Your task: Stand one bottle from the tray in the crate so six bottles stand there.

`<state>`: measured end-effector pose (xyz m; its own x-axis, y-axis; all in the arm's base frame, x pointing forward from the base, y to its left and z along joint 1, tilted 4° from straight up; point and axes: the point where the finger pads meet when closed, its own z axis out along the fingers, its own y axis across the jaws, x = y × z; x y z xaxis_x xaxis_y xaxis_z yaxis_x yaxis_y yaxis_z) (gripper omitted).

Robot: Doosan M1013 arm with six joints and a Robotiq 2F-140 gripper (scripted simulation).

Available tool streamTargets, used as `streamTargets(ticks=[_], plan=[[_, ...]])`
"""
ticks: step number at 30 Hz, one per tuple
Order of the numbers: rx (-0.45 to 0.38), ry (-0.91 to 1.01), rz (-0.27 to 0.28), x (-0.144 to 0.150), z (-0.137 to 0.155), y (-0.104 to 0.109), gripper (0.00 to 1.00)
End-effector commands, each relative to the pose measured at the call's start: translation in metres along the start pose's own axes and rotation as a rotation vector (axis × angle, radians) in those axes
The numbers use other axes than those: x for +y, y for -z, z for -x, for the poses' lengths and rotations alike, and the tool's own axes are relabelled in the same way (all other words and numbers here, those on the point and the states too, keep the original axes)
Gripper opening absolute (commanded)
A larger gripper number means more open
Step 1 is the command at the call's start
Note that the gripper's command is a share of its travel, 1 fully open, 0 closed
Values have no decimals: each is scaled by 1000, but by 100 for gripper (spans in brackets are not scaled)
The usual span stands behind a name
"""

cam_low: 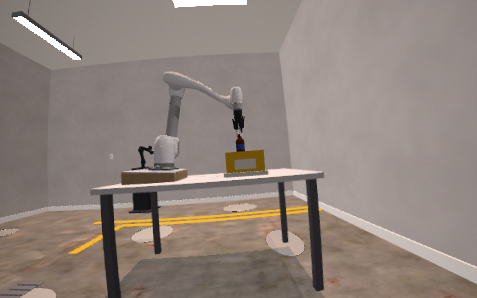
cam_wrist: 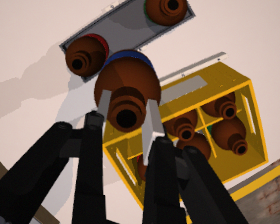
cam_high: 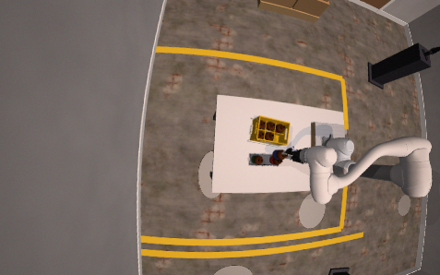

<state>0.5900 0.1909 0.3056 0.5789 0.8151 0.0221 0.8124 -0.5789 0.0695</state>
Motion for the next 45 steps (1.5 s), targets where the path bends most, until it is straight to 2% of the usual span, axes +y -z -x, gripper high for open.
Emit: streamTargets(ticks=[1,45], plan=[[0,0,0,3,10,0,0],[0,0,0,32,94,0,0]])
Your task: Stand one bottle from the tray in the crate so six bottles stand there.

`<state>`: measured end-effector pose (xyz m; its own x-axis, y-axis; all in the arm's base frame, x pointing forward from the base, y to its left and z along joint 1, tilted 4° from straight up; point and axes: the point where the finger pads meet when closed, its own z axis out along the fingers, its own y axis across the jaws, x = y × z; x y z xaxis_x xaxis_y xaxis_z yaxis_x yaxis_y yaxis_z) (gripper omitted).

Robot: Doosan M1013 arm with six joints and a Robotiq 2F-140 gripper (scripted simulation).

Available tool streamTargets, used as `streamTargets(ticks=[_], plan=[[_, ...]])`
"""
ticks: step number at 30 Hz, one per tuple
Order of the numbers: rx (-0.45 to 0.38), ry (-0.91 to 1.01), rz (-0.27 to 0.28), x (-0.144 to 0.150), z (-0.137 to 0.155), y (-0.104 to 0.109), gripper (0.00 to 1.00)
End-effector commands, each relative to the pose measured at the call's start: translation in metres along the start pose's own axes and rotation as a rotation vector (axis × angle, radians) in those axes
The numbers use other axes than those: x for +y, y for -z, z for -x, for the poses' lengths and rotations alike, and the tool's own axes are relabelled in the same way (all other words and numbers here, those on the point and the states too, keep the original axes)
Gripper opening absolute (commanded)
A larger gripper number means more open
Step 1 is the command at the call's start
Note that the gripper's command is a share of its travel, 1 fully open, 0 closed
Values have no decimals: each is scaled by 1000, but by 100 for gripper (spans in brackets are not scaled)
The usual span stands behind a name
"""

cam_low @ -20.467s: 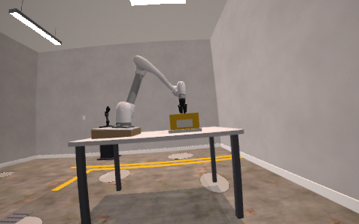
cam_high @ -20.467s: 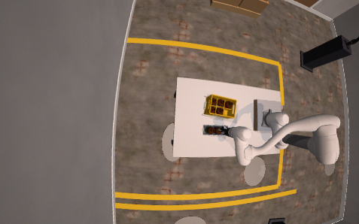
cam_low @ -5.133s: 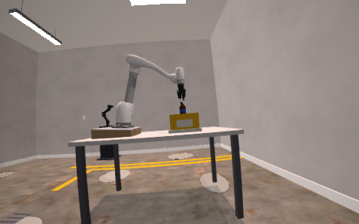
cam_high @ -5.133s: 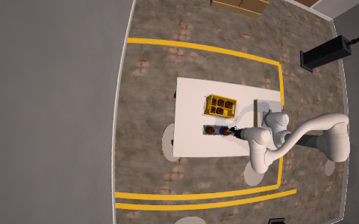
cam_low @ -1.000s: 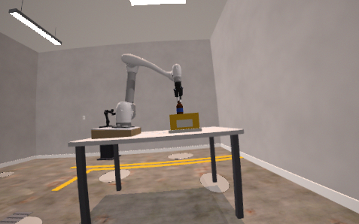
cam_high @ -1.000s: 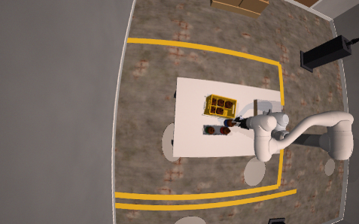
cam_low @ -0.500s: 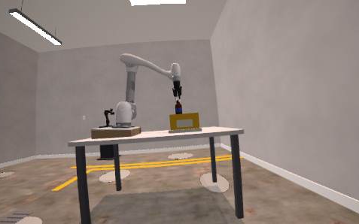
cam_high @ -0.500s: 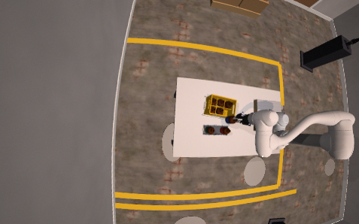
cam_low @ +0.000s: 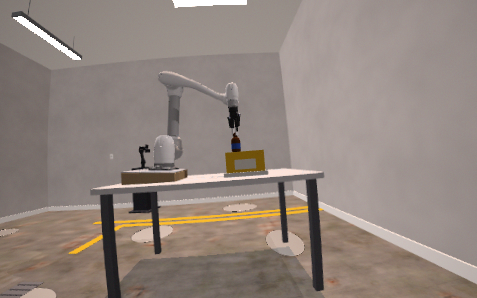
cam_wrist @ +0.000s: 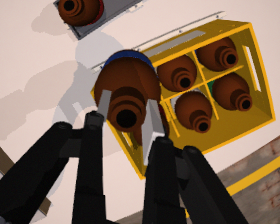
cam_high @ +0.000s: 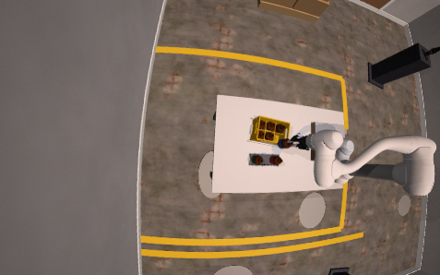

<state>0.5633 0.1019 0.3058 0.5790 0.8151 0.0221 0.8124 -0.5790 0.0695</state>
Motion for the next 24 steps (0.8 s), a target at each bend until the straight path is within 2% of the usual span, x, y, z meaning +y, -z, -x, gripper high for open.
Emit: streamTargets(ticks=[1,24], plan=[[0,0,0,3,8,0,0],[0,0,0,13,38,0,0]])
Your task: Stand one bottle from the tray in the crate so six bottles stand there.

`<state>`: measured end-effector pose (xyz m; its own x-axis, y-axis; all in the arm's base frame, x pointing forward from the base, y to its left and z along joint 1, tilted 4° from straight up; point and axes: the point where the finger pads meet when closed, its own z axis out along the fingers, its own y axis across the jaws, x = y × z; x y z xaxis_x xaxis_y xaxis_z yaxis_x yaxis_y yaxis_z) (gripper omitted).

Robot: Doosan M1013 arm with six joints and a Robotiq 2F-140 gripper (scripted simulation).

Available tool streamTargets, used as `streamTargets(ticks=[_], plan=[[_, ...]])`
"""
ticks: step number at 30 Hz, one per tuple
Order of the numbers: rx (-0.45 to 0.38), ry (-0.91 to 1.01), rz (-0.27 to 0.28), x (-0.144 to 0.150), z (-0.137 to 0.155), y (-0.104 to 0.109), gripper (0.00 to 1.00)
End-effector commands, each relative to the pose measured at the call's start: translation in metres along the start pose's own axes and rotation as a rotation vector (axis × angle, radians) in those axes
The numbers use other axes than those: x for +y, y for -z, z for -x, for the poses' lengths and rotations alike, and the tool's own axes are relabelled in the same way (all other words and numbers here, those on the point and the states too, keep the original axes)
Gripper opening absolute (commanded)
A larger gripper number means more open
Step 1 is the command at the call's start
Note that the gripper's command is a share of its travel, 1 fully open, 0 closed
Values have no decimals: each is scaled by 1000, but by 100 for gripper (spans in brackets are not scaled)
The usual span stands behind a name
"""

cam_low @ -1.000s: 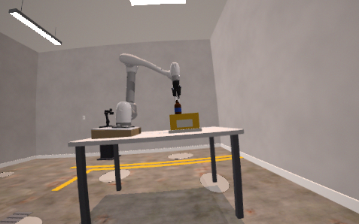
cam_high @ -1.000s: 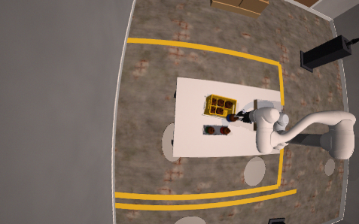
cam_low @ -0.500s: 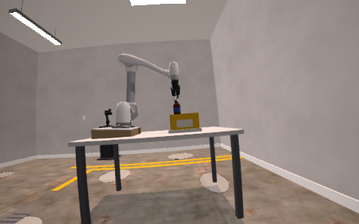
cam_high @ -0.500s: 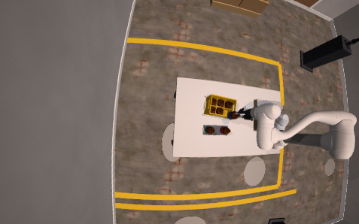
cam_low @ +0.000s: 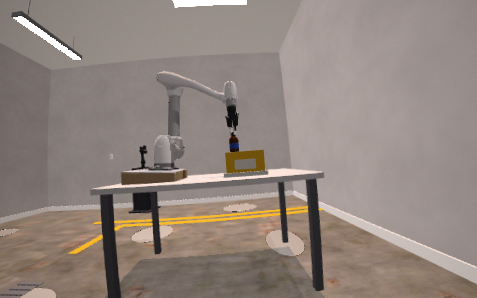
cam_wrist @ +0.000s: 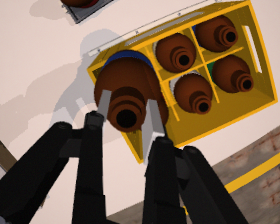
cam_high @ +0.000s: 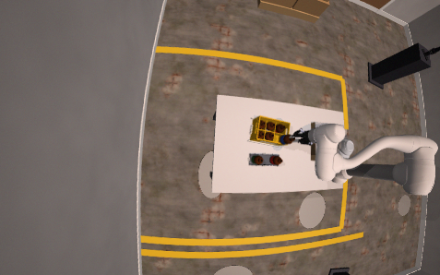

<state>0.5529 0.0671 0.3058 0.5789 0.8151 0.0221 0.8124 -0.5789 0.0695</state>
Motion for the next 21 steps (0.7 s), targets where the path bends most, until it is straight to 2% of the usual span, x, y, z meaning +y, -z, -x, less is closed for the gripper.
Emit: streamTargets(ticks=[1,21], plan=[[0,0,0,2,5,0,0],[0,0,0,5,15,0,0]])
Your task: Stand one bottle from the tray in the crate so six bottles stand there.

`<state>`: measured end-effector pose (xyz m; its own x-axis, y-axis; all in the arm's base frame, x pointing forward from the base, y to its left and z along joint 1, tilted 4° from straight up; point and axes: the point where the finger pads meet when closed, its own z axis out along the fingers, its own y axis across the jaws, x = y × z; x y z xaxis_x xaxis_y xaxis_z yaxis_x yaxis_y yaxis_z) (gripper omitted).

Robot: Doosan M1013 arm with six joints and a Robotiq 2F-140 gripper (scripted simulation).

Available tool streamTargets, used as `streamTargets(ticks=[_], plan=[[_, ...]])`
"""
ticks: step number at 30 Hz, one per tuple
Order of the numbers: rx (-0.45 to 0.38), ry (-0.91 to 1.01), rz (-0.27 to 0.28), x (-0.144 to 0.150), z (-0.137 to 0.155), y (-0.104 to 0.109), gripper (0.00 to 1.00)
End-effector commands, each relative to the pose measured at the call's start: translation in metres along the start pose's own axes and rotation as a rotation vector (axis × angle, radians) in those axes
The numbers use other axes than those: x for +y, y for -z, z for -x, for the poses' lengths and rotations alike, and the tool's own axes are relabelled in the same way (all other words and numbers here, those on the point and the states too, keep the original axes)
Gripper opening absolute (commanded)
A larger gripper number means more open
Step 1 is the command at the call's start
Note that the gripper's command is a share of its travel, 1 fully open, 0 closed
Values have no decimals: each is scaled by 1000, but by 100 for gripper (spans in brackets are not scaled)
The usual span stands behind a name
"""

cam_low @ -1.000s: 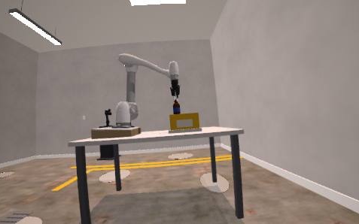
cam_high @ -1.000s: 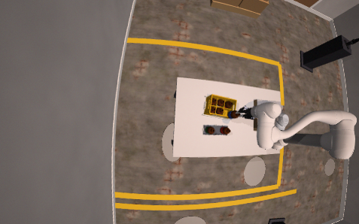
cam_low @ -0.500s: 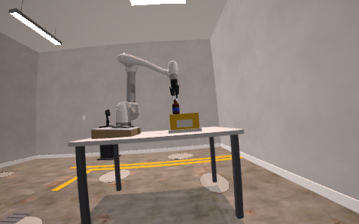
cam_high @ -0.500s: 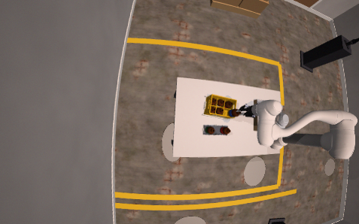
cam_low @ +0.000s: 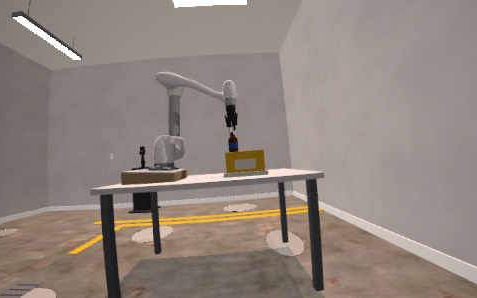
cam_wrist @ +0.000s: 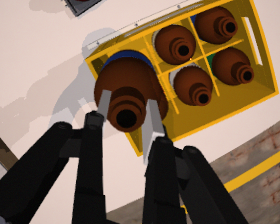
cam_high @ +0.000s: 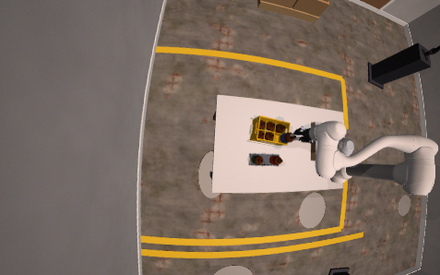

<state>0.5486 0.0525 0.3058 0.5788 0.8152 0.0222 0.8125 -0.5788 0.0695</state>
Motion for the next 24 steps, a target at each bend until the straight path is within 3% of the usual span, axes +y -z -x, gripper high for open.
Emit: streamTargets(ticks=[1,24], plan=[[0,0,0,0,1,0,0],[0,0,0,1,3,0,0]])
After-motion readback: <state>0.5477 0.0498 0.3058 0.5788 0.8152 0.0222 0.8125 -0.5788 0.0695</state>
